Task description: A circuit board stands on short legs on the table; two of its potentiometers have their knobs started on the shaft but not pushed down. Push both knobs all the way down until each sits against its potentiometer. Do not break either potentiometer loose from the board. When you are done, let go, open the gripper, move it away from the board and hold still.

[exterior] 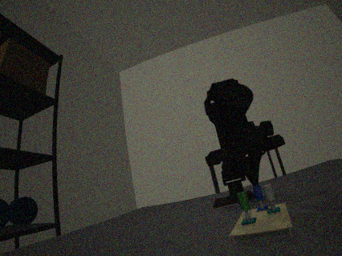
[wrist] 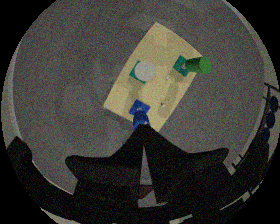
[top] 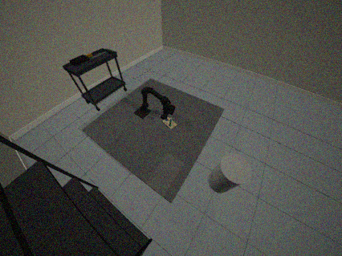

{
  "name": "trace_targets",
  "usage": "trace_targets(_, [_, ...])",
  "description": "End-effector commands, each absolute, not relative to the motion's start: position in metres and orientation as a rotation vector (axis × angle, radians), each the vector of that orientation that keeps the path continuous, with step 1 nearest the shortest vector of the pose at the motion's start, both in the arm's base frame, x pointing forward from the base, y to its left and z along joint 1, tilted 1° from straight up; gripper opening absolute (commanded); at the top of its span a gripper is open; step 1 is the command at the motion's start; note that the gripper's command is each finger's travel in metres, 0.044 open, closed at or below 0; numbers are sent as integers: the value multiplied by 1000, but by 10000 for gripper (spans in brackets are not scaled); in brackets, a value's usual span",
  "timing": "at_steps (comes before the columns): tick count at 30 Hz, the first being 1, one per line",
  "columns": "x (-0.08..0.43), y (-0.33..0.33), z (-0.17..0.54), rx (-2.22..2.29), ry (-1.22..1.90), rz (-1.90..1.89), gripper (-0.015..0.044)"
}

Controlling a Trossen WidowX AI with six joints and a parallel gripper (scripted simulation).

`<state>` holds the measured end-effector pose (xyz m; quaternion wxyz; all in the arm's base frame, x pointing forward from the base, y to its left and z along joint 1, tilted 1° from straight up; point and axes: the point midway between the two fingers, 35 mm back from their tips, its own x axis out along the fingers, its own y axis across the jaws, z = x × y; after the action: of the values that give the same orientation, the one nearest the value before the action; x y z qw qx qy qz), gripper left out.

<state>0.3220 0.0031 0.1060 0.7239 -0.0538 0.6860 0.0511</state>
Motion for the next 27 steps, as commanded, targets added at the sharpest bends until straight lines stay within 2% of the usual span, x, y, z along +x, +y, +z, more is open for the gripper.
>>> trace_targets(1, [324, 4, 95, -111, 1524, 113, 0])
trace_targets(27, [324, 4, 87, -111, 1524, 113, 0])
